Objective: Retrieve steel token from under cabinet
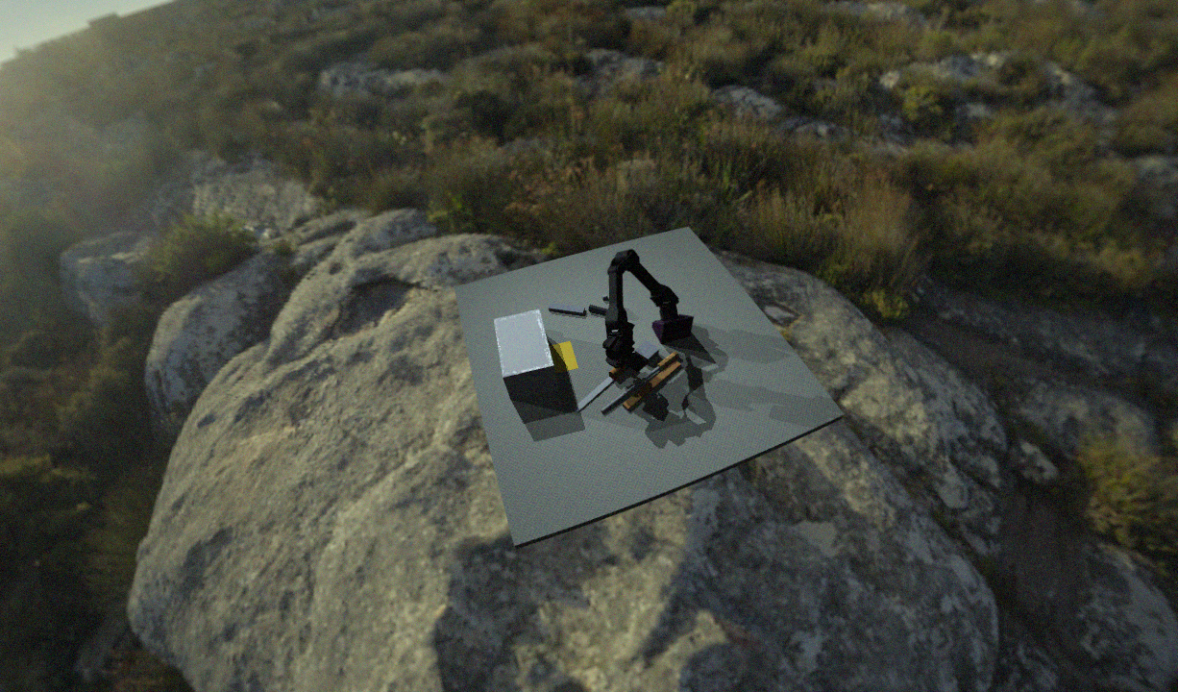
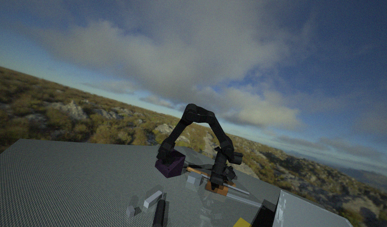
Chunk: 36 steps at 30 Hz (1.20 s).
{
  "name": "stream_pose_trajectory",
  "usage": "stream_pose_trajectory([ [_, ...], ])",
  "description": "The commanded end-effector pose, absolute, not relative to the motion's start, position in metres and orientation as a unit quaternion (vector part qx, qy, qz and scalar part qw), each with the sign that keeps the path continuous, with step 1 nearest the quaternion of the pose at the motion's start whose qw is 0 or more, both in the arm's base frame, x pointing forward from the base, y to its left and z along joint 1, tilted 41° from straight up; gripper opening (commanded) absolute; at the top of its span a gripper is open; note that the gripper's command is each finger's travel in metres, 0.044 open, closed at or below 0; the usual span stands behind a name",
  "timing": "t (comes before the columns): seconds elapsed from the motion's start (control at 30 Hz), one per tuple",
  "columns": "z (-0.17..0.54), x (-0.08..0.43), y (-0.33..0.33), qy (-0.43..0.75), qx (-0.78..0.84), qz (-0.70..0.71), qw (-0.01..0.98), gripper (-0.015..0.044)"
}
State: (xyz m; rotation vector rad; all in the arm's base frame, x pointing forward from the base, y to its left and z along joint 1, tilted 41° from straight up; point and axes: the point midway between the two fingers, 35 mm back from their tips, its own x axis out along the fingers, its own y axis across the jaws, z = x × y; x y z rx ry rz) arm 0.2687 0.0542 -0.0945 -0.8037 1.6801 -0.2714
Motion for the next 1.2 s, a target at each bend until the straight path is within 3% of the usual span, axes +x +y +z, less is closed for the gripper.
stream_pose_trajectory([
  [0.0,-0.089,0.269,0.048,0.72,-0.346,-0.119,0.59,0.0],
  [1.17,-0.065,0.269,0.018,0.72,-0.347,-0.119,0.589,0.0],
])
